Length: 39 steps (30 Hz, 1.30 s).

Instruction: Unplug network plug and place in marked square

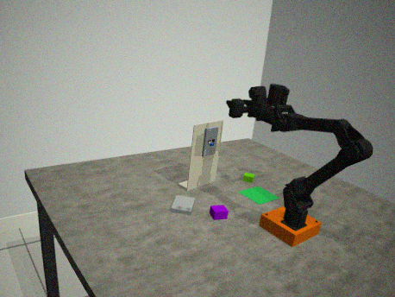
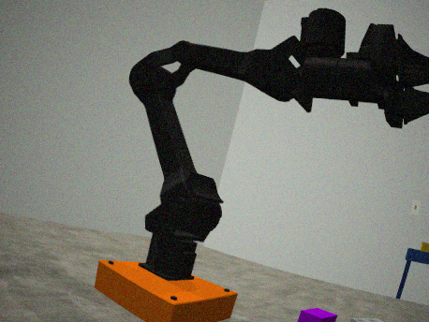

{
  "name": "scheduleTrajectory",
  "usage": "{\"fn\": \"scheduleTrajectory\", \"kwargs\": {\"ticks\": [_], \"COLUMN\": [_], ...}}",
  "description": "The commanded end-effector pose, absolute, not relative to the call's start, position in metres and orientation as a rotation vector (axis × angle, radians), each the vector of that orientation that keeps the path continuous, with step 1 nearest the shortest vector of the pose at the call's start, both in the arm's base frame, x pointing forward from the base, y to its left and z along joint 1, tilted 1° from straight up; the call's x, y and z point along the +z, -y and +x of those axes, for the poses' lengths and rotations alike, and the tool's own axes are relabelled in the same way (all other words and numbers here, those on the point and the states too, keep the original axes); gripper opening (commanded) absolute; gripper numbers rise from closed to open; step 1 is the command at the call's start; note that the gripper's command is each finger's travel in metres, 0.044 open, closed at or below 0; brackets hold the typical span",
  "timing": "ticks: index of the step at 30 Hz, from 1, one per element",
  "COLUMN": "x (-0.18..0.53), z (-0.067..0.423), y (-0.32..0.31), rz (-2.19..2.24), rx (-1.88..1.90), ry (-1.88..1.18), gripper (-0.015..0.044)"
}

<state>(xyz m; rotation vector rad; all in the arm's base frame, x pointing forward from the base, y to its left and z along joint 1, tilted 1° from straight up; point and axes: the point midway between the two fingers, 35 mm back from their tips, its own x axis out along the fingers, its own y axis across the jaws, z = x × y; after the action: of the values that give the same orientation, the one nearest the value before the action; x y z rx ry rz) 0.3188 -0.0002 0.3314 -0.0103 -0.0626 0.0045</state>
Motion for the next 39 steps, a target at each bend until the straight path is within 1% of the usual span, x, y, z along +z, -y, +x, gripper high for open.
{"fn": "scheduleTrajectory", "kwargs": {"ticks": [1,9,10,24,39], "x": [0.331,0.298,0.294,0.233,0.174], "z": [0.319,0.329,0.330,0.327,0.296], "y": [0.000,0.002,0.002,0.006,0.003], "rz": [-0.005,0.240,0.274,0.744,1.246], "rx": [0.006,0.081,0.091,0.219,0.321], "ry": [0.063,0.049,0.045,-0.038,-0.198], "gripper": [0.0374,0.0164,0.0156,0.0156,0.0156]}}
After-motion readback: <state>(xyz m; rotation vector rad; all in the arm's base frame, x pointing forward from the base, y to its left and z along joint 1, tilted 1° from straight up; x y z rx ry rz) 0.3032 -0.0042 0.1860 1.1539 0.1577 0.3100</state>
